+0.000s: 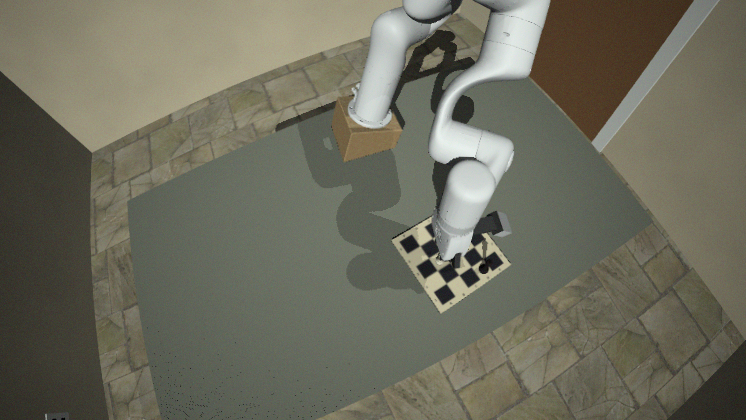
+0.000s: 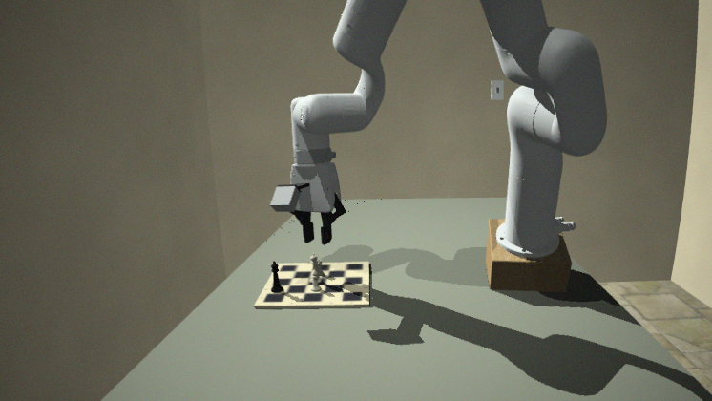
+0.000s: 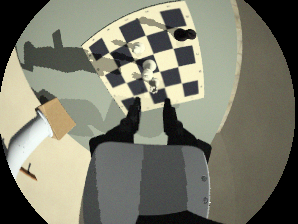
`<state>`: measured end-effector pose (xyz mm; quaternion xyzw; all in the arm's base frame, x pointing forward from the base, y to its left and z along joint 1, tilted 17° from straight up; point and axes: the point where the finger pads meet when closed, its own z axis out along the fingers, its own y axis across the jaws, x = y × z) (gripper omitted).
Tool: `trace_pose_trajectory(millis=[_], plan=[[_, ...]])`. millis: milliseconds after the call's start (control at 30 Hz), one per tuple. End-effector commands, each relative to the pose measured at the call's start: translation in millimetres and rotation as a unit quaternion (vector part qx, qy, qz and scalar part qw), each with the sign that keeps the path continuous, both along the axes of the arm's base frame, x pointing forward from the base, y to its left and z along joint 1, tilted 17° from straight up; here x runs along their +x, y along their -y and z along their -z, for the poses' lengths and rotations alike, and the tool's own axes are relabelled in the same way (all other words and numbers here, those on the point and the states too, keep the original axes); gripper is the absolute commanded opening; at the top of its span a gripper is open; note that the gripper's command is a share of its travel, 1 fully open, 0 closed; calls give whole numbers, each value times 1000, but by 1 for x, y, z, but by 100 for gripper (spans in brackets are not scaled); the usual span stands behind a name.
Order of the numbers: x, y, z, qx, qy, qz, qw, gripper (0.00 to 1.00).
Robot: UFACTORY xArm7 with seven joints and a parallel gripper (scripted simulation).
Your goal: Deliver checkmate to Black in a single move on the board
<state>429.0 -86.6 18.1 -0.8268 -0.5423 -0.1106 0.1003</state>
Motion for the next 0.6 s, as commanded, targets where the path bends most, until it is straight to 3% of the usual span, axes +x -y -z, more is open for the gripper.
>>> trace_pose_trajectory(millis=[0, 567], plan=[[2, -1, 5, 0, 2, 1, 1000, 37], [4, -8, 26, 0, 2, 1, 1000, 37]])
